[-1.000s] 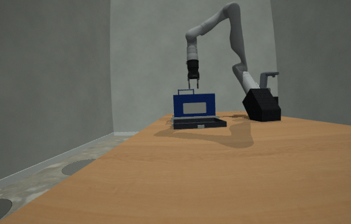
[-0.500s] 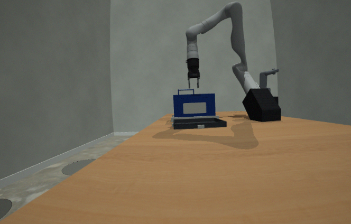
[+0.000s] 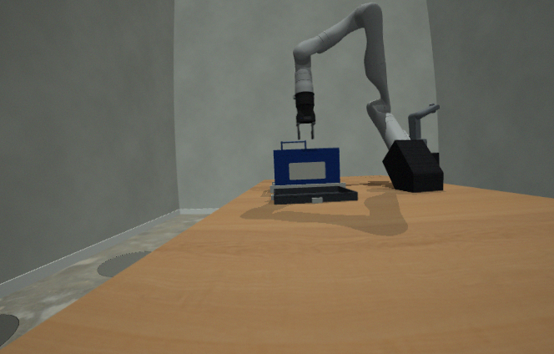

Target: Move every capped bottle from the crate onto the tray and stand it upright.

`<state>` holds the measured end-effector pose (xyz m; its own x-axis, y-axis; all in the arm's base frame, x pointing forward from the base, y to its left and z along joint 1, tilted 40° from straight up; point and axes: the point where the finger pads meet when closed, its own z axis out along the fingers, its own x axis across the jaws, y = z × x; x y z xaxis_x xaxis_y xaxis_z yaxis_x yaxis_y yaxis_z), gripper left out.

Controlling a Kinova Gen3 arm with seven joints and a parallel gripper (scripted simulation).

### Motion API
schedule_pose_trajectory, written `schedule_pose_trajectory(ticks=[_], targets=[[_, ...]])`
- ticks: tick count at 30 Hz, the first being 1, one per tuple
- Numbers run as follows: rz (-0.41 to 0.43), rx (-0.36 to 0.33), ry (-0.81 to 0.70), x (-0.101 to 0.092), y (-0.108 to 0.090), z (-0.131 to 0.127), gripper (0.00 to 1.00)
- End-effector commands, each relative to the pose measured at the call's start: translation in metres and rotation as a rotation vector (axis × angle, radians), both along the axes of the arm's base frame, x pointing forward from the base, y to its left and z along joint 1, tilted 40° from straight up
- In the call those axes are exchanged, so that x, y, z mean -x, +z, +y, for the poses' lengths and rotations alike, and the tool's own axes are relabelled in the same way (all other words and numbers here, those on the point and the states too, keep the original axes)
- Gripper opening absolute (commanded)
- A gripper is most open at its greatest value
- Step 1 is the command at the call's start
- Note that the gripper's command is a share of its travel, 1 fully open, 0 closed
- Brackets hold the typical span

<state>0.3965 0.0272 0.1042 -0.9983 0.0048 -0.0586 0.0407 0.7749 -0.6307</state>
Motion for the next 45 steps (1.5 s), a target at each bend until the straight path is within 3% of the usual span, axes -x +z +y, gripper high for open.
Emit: schedule_pose_trajectory(ticks=[1, 32, 45], targets=[[-0.001, -0.001, 0.001, 0.000, 0.000, 0.001, 1.00], [-0.001, -0.001, 0.001, 0.000, 0.000, 0.001, 1.00], [0.104, 0.008, 0.130, -0.029, 0.020, -0.026, 1.00]])
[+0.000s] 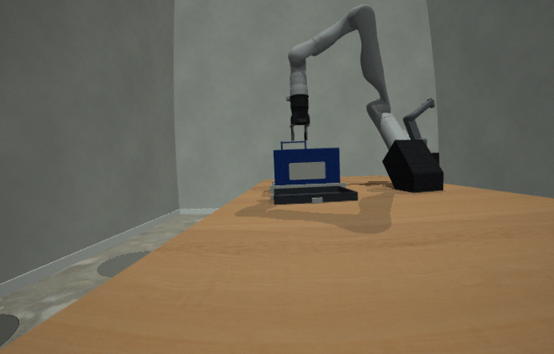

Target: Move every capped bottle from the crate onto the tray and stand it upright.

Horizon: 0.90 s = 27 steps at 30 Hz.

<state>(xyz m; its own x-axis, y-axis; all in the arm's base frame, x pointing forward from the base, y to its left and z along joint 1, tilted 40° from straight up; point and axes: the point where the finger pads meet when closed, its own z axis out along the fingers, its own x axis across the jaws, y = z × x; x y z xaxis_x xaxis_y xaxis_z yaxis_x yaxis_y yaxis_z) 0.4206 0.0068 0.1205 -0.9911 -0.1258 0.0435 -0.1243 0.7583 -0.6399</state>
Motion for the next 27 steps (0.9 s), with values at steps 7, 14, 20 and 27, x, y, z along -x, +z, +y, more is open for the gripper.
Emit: schedule_pose_trajectory(ticks=[7, 14, 20, 27], targets=[[0.045, 0.001, 0.056, -0.013, 0.010, -0.013, 1.00], [0.103, 0.005, 0.125, -0.026, 0.022, -0.029, 1.00], [0.144, 0.007, 0.174, -0.035, 0.031, -0.040, 1.00], [0.196, 0.018, 0.240, -0.043, 0.039, -0.051, 1.00]])
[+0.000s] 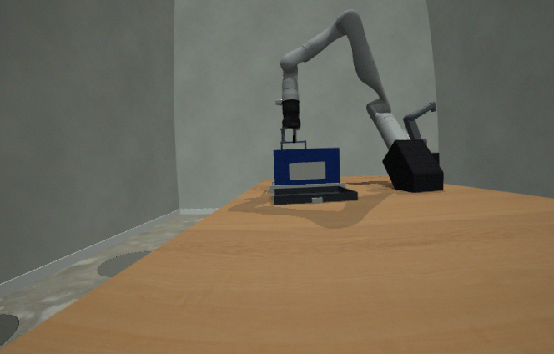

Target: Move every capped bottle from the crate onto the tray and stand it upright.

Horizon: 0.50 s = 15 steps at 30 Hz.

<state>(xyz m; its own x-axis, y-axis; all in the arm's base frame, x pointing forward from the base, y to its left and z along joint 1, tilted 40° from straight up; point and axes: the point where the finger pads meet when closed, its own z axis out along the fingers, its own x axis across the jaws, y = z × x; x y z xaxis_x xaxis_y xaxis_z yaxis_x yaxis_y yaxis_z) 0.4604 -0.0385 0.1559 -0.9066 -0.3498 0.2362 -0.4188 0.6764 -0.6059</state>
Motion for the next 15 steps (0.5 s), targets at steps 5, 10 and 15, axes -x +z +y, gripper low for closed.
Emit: schedule_pose_trajectory(ticks=[5, 10, 15], targets=[[0.044, -0.007, 0.049, -0.011, 0.012, -0.018, 1.00], [0.078, -0.006, 0.088, -0.017, 0.019, -0.028, 1.00], [0.115, 0.002, 0.135, -0.018, 0.019, -0.026, 1.00]])
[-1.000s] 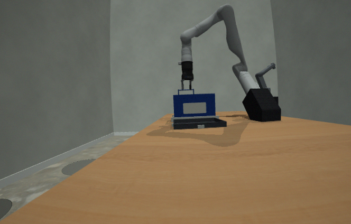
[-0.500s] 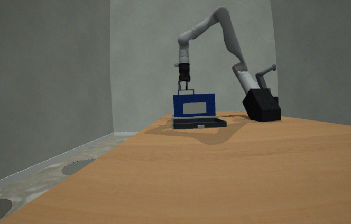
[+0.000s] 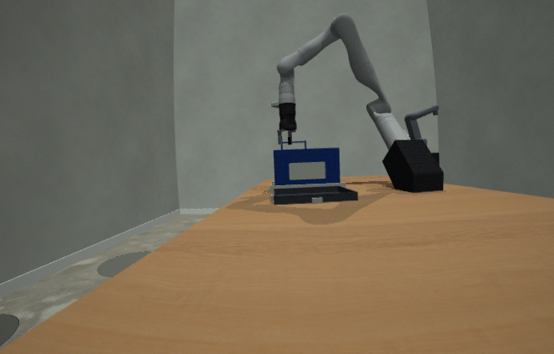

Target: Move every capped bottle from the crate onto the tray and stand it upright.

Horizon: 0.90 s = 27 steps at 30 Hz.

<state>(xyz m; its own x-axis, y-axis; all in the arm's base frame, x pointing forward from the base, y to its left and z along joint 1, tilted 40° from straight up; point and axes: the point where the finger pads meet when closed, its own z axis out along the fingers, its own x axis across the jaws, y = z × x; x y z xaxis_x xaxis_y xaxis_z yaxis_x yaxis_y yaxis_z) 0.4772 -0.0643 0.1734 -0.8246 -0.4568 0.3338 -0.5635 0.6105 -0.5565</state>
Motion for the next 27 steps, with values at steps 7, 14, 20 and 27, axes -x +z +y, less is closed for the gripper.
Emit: schedule_pose_trajectory(ticks=[7, 14, 20, 27], targets=[[0.065, -0.006, 0.075, -0.003, 0.004, -0.006, 1.00], [0.101, -0.002, 0.115, -0.005, 0.003, -0.009, 1.00], [0.101, -0.004, 0.114, -0.005, -0.004, -0.016, 1.00], [0.100, -0.007, 0.112, -0.006, -0.012, -0.025, 1.00]])
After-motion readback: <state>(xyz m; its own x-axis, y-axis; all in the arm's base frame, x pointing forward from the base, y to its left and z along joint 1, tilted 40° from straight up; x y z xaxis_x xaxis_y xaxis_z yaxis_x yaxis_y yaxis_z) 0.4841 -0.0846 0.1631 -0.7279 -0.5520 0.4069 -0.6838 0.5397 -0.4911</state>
